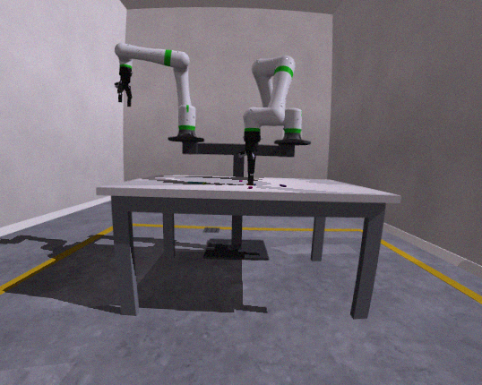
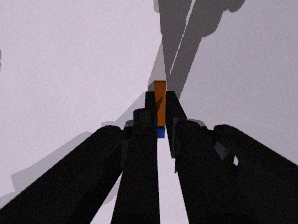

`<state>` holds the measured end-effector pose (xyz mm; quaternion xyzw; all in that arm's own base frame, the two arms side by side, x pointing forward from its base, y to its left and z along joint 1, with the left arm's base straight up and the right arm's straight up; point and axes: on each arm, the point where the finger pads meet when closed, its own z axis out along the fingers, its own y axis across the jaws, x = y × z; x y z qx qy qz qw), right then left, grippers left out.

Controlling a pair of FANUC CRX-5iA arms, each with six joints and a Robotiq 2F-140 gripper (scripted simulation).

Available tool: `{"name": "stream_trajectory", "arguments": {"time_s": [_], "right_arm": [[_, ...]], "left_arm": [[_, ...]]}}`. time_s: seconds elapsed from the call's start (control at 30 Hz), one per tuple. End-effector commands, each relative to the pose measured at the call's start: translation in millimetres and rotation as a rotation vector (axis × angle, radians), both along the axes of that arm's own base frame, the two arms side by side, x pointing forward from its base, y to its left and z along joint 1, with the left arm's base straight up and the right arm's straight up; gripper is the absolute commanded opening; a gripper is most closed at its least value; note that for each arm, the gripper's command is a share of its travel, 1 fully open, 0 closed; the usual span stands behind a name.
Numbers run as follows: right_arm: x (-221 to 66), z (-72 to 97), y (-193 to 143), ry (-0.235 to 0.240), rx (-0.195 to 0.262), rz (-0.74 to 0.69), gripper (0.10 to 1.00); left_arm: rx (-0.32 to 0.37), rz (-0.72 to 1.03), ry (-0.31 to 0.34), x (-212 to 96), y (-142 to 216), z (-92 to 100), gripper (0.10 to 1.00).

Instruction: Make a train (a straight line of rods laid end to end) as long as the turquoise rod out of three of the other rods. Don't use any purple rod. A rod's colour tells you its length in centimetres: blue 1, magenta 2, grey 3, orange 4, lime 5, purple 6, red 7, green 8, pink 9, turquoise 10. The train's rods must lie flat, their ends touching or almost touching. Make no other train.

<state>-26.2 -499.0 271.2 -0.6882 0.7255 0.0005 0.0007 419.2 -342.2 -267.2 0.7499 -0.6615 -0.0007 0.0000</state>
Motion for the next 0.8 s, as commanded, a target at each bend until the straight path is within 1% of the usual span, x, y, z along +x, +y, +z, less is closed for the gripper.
{"name": "stream_trajectory", "arguments": {"time_s": [0.0, 0.77], "right_arm": [[-0.1, 0.8, -0.3, 0.0, -0.002, 0.0, 1.0], [-0.1, 0.8, -0.3, 0.0, -0.002, 0.0, 1.0]], "left_arm": [[-0.001, 0.0, -0.001, 0.6, 0.0, 0.7, 0.124], [-0.001, 0.0, -0.001, 0.3, 2.5, 0.7, 0.124]]}}
